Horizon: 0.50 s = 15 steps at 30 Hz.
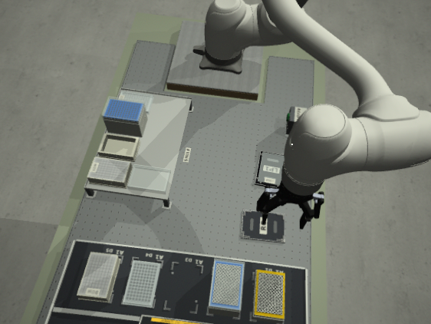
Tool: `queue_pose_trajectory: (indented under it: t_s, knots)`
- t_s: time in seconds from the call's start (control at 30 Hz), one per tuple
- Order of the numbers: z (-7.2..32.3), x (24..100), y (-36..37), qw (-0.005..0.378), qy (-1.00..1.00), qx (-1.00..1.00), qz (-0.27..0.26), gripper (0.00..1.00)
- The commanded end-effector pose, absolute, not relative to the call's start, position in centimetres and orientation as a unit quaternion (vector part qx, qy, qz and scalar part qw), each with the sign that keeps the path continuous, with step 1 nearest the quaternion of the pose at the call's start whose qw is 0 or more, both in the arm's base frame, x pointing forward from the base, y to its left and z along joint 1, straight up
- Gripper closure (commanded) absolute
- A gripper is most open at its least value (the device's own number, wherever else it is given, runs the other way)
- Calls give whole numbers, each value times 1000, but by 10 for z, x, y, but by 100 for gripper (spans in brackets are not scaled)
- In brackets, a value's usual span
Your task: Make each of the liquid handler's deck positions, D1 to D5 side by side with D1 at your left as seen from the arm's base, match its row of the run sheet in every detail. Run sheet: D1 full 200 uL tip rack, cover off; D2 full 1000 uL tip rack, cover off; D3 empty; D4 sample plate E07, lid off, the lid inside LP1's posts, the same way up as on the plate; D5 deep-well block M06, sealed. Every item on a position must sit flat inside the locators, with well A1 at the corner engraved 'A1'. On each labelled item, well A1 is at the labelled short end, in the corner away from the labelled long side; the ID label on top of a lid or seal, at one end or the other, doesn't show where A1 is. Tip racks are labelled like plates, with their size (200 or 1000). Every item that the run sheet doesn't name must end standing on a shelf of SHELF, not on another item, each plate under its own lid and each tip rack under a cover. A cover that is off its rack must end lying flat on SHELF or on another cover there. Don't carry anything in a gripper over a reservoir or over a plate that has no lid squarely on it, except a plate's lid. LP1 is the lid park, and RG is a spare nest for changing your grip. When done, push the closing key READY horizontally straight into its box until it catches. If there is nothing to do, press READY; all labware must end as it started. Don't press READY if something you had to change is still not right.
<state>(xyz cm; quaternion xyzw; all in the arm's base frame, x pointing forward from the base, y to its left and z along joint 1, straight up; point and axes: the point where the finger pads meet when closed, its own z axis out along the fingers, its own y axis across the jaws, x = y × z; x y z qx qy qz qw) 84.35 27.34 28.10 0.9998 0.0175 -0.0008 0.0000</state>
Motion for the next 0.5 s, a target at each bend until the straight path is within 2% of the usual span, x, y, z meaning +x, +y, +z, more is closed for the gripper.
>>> queue_pose_trajectory:
  t_s: [0.0,0.47]
  knots:
    - [282,838,273,-1,17,1000,0,34]
    - [282,829,223,-1,20,1000,0,34]
